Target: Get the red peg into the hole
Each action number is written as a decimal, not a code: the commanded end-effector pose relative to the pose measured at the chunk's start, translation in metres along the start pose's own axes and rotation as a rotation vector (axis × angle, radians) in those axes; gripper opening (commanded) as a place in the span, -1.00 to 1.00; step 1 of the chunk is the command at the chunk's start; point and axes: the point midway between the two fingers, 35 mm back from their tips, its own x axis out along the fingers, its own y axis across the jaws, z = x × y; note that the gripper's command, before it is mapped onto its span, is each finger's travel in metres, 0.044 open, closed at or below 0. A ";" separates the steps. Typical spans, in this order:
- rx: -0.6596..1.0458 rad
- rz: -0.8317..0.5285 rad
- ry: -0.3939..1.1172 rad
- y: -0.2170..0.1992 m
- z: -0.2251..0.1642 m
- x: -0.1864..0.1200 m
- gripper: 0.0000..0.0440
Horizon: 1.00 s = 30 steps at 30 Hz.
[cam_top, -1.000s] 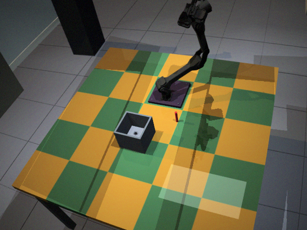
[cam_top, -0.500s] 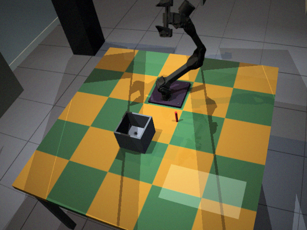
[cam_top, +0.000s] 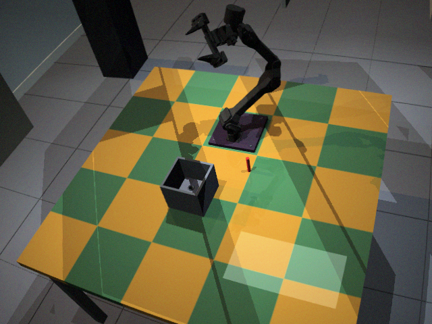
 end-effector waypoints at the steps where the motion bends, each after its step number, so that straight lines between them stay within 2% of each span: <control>1: 0.094 0.056 0.036 0.006 -0.017 0.013 1.00; 13: 0.422 0.273 0.158 0.044 -0.058 0.045 1.00; 30: 0.864 0.561 0.401 0.119 -0.086 0.070 1.00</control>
